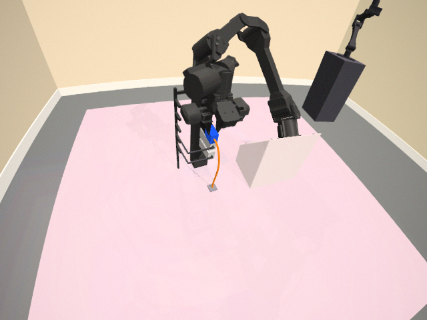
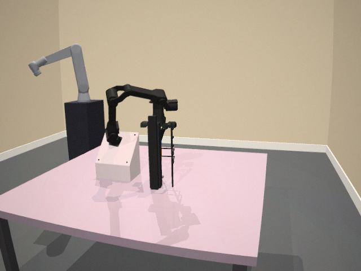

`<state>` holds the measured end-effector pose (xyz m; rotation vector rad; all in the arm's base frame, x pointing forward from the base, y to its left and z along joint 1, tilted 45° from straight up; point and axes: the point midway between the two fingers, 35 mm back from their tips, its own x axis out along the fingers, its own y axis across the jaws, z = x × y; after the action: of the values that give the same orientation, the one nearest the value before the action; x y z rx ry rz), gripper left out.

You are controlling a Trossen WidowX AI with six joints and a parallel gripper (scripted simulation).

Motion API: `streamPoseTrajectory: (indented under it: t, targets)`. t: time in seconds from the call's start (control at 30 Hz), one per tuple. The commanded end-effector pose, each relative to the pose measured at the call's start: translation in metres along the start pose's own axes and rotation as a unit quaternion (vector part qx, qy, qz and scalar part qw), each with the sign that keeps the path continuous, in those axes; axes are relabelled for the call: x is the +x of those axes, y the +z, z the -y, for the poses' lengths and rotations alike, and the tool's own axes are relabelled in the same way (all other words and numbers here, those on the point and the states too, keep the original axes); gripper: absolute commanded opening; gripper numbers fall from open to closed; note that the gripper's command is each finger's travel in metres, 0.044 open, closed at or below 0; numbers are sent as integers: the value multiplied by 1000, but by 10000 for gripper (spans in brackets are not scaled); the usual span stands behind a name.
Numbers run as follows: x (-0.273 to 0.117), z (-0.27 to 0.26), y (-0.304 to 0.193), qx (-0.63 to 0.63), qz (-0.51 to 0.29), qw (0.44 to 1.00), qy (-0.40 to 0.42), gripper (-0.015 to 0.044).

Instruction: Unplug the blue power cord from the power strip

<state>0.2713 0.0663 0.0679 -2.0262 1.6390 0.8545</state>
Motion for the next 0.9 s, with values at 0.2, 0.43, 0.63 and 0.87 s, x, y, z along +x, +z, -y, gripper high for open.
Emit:
streamPoseTrajectory:
  t: [0.2, 0.43, 0.63, 0.87]
  targets:
    - [-10, 0, 36, -10, 28, 1000, -4, 0]
    - [-6, -2, 31, -11, 25, 1000, -3, 158]
    - [-6, -2, 31, -11, 25, 1000, -3, 315]
    - [-18, -2, 75, -11, 27, 1000, -3, 440]
